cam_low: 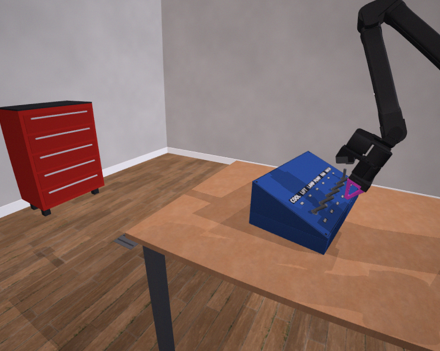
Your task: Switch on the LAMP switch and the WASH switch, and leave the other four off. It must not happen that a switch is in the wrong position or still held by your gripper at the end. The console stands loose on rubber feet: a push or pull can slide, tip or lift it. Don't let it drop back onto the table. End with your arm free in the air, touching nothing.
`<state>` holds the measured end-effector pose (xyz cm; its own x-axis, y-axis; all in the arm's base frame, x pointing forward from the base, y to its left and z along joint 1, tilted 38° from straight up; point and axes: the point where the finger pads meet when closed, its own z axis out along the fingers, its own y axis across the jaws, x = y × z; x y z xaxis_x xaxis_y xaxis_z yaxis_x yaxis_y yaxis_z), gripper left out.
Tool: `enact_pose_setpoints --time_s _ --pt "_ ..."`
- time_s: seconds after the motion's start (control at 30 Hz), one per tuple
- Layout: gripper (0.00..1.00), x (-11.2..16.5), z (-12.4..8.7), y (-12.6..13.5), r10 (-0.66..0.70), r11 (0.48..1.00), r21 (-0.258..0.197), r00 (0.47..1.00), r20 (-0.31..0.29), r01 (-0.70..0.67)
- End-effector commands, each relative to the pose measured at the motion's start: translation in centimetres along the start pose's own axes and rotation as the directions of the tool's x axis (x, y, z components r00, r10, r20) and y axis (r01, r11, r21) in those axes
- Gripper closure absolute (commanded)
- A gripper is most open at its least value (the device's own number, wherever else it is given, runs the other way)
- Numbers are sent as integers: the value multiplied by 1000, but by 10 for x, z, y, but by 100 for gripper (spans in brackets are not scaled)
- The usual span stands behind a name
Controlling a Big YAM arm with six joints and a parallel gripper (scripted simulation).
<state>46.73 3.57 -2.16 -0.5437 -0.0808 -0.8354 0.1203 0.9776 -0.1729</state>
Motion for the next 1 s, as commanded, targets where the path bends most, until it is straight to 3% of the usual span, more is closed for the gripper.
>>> enact_pose_setpoints --time_s 0.0,0.97 --pt "100 -4 -3 -5 -1 1000 4 1000 17 1" --pt "100 -22 -1 -5 1 1000 5 1000 21 -1"
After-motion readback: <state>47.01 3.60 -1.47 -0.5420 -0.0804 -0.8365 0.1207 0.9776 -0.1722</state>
